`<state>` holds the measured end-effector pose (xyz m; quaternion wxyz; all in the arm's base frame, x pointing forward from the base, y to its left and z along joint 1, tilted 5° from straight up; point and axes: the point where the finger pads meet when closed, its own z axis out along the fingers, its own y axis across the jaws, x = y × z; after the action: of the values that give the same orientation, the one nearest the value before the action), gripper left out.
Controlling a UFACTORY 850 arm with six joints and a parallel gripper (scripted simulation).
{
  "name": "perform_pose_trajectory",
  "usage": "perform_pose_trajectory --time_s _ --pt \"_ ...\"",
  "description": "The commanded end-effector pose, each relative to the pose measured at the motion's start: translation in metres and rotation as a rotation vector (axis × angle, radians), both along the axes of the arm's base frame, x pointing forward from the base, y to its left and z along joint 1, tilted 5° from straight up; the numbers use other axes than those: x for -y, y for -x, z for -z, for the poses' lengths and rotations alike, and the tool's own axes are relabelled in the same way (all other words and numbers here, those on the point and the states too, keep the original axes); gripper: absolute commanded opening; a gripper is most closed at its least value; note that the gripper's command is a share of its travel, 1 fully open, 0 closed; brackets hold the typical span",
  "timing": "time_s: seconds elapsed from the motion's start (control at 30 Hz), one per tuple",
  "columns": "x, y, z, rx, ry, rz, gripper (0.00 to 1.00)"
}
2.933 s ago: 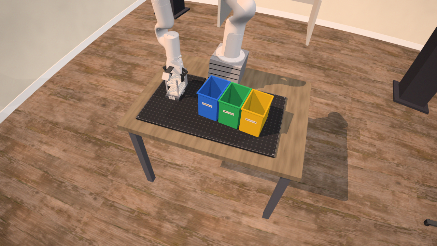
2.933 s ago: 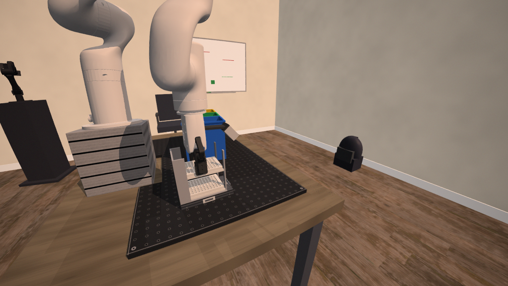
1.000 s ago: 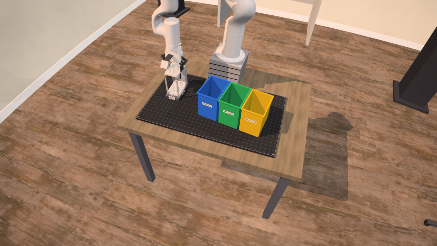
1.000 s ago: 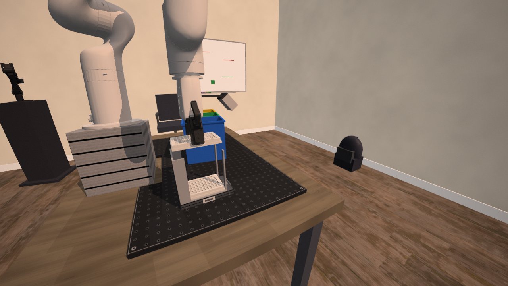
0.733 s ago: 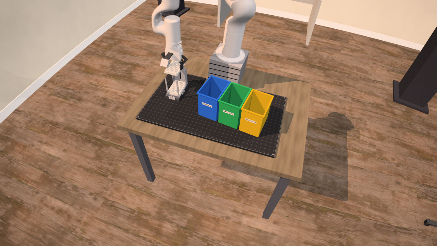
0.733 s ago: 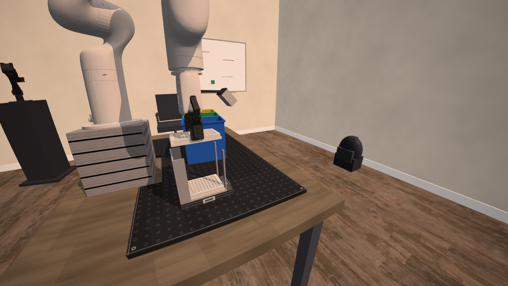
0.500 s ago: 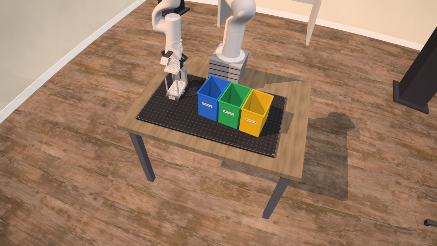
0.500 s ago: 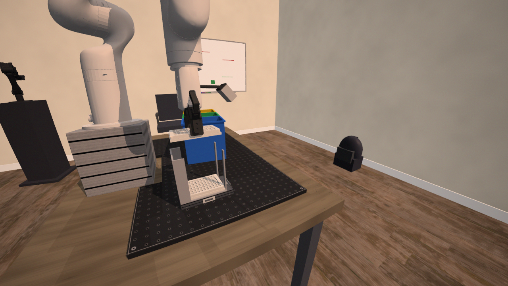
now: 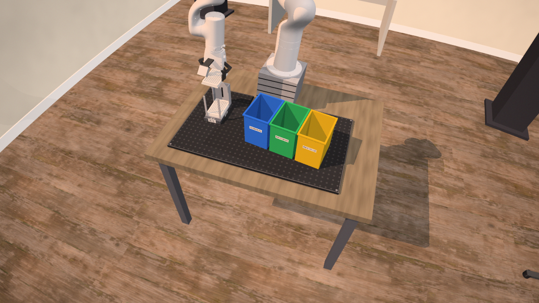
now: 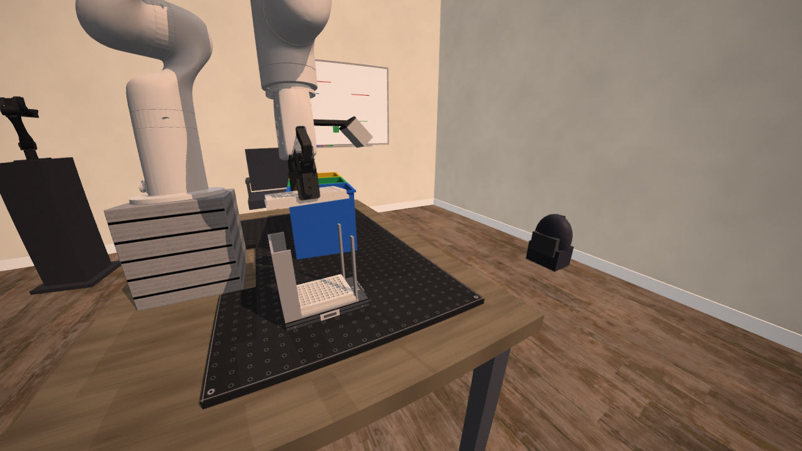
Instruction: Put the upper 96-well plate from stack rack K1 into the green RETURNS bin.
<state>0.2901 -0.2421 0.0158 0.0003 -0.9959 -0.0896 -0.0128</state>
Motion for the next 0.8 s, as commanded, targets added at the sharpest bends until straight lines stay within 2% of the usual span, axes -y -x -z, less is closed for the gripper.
perform_pose_trajectory --time_s 0.0,0.33,0.77 --pt "0.001 -0.001 -0.008 -0.035 -0.078 -0.001 0.0" --pt "0.002 -0.001 -0.023 -0.035 -0.078 -0.001 0.0" --pt "0.002 -0.001 -0.023 -0.035 -0.078 -0.001 0.0"
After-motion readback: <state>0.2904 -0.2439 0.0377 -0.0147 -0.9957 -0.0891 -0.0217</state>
